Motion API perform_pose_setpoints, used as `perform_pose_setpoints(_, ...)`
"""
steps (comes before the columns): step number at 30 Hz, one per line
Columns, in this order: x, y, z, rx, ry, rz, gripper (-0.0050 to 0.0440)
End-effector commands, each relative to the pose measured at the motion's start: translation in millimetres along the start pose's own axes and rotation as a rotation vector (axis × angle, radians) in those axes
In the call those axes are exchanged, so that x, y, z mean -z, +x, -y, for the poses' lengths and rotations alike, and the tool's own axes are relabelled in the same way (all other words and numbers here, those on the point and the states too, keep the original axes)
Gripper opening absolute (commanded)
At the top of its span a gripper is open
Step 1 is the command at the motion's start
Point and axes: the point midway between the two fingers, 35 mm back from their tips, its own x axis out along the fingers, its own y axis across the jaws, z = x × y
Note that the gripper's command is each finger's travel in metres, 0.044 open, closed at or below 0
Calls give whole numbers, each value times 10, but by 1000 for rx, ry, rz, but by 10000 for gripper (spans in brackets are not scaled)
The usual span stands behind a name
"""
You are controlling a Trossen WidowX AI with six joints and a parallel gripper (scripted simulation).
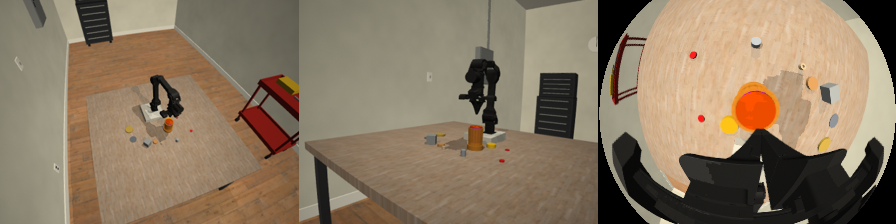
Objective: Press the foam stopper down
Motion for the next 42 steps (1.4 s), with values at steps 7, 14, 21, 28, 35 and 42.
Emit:
perform_pose_setpoints(7,-4,-196,0,0,0,26,0)
perform_pose_setpoints(14,0,-398,0,0,0,56,0)
perform_pose_setpoints(21,-37,-5,-1,-1,0,31,0)
perform_pose_setpoints(28,-7,426,-2,-2,0,3,0)
perform_pose_setpoints(35,0,469,-2,-2,0,1,0)
perform_pose_setpoints(42,-1,575,-3,-2,0,1,0)
